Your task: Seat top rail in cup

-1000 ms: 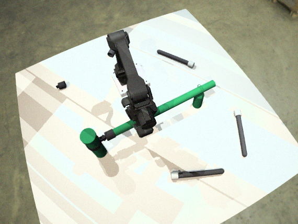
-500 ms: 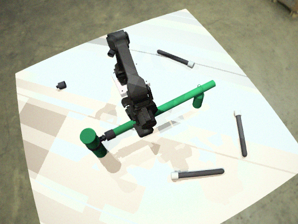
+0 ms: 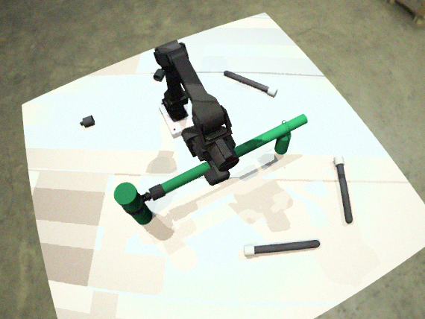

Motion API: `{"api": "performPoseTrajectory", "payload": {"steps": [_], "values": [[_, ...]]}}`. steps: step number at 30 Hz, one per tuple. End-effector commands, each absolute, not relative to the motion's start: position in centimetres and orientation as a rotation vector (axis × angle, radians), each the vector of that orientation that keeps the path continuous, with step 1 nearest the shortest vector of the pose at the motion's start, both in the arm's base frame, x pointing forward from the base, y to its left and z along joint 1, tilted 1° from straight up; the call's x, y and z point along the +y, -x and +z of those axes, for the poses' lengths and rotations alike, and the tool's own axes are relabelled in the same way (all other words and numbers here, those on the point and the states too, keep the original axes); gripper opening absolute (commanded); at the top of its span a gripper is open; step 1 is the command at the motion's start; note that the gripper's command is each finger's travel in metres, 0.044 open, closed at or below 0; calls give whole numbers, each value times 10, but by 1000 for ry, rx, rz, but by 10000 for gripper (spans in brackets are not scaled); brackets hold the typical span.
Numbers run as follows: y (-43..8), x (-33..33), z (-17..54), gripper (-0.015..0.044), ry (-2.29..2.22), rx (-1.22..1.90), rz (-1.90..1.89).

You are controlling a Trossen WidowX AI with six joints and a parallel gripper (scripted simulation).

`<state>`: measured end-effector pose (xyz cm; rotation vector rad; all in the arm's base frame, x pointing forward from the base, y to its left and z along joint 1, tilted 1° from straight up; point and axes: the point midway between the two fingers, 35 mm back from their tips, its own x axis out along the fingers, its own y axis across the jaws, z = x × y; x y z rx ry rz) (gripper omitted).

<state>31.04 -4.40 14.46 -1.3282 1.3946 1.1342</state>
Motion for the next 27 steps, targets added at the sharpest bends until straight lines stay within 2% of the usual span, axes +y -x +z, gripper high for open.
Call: {"api": "performPoseTrajectory", "payload": {"steps": [1, 11, 27], "values": [[-310, -39, 152, 440, 1319, 1395, 1126], [-307, -31, 196, 440, 1329, 1393, 1134], [-307, -31, 196, 440, 1329, 1393, 1134]]}}
